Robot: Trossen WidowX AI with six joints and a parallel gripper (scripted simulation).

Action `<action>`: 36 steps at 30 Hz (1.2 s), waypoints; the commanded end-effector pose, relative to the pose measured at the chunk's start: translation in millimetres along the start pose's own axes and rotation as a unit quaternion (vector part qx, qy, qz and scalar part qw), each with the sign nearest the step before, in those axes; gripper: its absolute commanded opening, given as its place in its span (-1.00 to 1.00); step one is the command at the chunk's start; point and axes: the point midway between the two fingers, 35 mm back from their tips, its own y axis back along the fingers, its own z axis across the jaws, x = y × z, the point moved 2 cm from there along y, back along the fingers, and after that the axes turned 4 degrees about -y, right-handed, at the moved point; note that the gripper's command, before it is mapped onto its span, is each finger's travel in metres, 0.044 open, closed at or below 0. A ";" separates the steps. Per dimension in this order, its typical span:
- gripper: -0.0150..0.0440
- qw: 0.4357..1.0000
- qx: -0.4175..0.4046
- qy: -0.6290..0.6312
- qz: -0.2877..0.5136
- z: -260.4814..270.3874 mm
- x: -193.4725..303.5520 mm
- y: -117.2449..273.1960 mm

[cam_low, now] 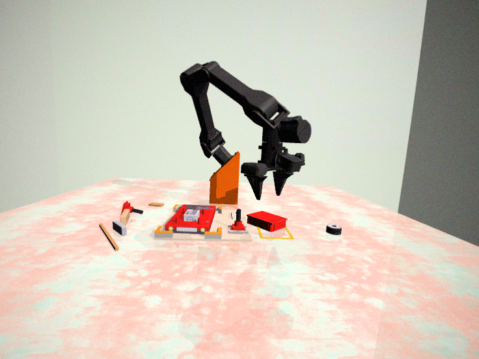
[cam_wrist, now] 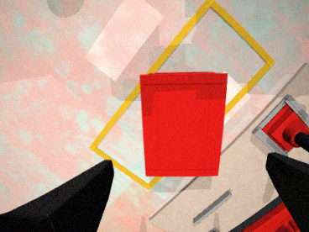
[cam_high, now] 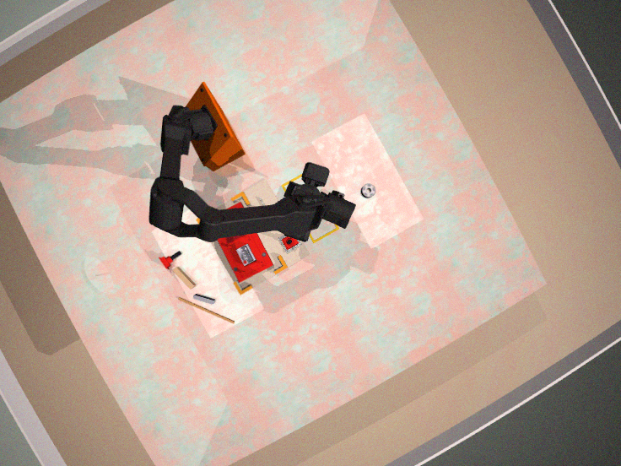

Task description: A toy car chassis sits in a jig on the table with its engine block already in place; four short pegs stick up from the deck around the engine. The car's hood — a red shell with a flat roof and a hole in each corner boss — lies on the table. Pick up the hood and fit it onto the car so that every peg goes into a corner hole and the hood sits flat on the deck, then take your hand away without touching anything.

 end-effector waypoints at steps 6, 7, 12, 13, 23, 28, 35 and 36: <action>1.00 1.000 0.002 -0.018 0.000 -0.7 -0.1 -2.1; 1.00 1.000 0.002 -0.018 0.000 -0.8 -0.1 -2.7; 1.00 1.000 0.002 -0.018 0.000 -0.9 -0.2 -6.3; 1.00 1.000 0.002 -0.018 0.000 -0.9 -0.3 -7.0; 1.00 1.000 0.002 -0.017 0.000 -1.1 -0.4 -14.3; 1.00 1.000 0.002 -0.017 0.000 -1.2 -0.4 -18.0; 1.00 1.000 0.002 -0.017 0.000 -1.3 -0.3 -23.1; 1.00 1.000 0.002 -0.017 0.000 -1.3 -0.3 -23.8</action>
